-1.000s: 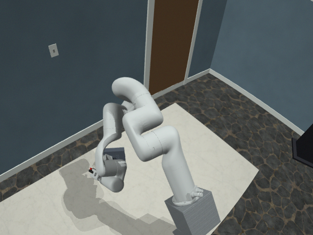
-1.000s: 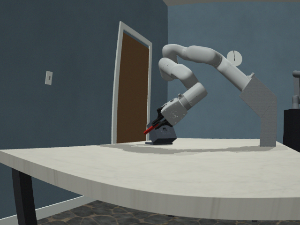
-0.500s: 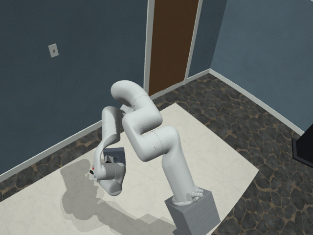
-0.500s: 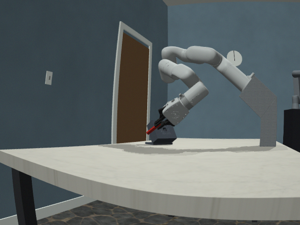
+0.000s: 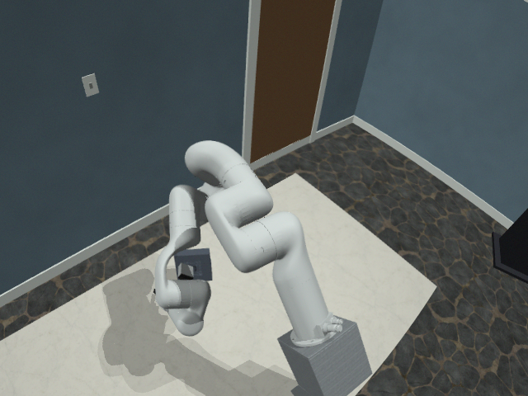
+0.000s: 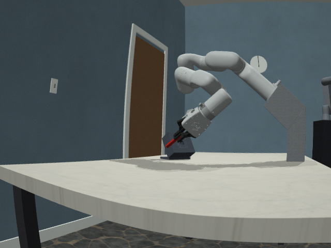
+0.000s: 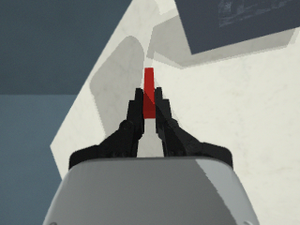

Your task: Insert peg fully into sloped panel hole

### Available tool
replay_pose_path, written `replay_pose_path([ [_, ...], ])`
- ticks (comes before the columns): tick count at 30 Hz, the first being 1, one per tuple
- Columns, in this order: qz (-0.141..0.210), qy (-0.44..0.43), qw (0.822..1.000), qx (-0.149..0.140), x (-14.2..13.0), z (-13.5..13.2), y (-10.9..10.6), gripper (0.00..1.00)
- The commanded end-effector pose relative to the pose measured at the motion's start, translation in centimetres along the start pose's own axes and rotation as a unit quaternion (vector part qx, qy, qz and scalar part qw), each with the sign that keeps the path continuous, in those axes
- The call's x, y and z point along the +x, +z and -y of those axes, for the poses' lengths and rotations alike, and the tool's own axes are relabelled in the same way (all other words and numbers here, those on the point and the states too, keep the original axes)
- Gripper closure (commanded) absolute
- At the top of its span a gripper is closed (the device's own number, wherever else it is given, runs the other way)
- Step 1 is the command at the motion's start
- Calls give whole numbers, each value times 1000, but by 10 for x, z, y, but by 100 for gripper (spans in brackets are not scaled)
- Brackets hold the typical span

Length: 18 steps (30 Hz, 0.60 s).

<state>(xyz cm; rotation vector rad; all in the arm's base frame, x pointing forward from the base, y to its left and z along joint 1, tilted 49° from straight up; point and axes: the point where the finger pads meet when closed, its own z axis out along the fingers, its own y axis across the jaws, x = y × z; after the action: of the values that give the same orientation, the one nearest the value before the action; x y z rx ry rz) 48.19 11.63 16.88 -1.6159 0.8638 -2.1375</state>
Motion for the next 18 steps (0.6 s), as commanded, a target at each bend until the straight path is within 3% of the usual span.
replay_pose_path([
  [1, -10, -8, 1000, -10, 1, -3, -5, 100],
  [18, -44, -46, 997, -50, 7, -16, -21, 100],
])
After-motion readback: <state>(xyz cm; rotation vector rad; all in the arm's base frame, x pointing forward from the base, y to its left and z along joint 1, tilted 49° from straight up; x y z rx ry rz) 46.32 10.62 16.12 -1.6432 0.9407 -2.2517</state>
